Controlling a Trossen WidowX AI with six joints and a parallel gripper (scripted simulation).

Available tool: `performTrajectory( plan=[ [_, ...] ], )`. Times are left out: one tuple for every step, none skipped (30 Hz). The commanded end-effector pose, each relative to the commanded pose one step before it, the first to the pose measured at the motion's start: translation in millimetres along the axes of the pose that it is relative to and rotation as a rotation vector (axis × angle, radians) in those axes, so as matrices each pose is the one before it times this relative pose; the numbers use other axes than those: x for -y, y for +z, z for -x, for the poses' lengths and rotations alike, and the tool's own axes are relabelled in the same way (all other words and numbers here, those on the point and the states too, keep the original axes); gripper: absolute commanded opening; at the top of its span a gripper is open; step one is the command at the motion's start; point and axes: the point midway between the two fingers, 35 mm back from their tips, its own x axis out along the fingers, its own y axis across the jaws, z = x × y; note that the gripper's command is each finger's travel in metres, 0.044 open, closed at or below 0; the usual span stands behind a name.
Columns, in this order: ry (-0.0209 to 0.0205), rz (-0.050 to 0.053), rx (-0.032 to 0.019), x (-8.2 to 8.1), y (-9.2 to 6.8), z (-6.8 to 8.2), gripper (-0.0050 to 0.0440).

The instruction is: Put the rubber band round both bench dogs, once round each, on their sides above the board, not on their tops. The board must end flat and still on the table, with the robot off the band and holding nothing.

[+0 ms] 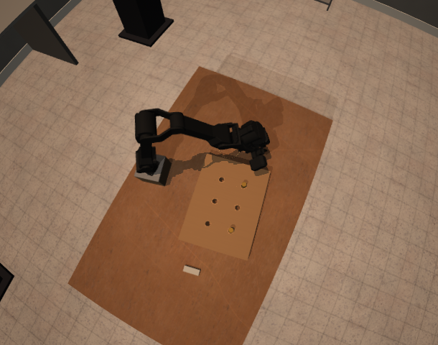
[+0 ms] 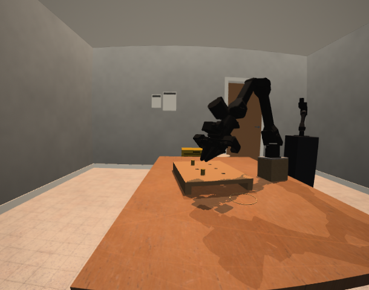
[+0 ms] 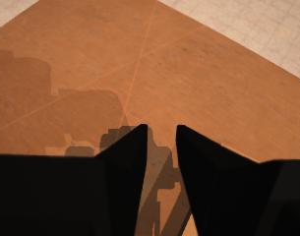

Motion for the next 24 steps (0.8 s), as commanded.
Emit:
performTrajectory(
  plan=[
    [0.03807, 0.0843, -0.10956, -27.58, -11.20, -4.75, 0.0080],
    [0.00930, 0.0194, -0.02666, -6.13, -4.41, -0.98, 0.0080],
    [0.00921, 0.0197, -0.02654, -6.11, -4.33, -0.95, 0.0080],
    [0.00000, 0.0000, 0.00000, 0.00, 0.00, 0.00, 0.0080],
    [0.00000, 0.0000, 0.00000, 0.00, 0.00, 0.00, 0.0080],
    [0.00910, 0.0199, -0.02642, -6.08, -4.25, -0.92, 0.0080],
    [0.00900, 0.0201, -0.02633, -6.05, -4.17, -0.89, 0.0080],
    [0.00888, 0.0203, -0.02622, -6.02, -4.10, -0.86, 0.0080],
    [0.00877, 0.0204, -0.02612, -5.99, -4.02, -0.82, 0.0080],
    [0.00865, 0.0206, -0.02604, -5.96, -3.95, -0.79, 0.0080],
    [0.00853, 0.0208, -0.02596, -5.93, -3.88, -0.76, 0.0080],
    [0.00840, 0.0209, -0.02587, -5.89, -3.81, -0.73, 0.0080],
    [0.00827, 0.0211, -0.02580, -5.86, -3.74, -0.69, 0.0080],
    [0.00814, 0.0212, -0.02573, -5.82, -3.67, -0.66, 0.0080],
    [0.00801, 0.0214, -0.02567, -5.78, -3.61, -0.63, 0.0080],
    [0.00788, 0.0215, -0.02562, -5.75, -3.55, -0.59, 0.0080],
    [0.00774, 0.0216, -0.02557, -5.71, -3.49, -0.56, 0.0080],
    [0.00760, 0.0217, -0.02553, -5.67, -3.43, -0.53, 0.0080],
    [0.00746, 0.0218, -0.02548, -5.62, -3.37, -0.49, 0.0080],
    [0.00733, 0.0219, -0.02546, -5.59, -3.32, -0.46, 0.0080],
    [0.00000, 0.0000, 0.00000, 0.00, 0.00, 0.00, 0.0080],
    [0.00000, 0.0000, 0.00000, 0.00, 0.00, 0.00, 0.0080],
    [0.00719, 0.0220, -0.02543, -5.55, -3.26, -0.42, 0.0080],
    [0.00705, 0.0221, -0.02541, -5.50, -3.21, -0.39, 0.0080]
  ],
)
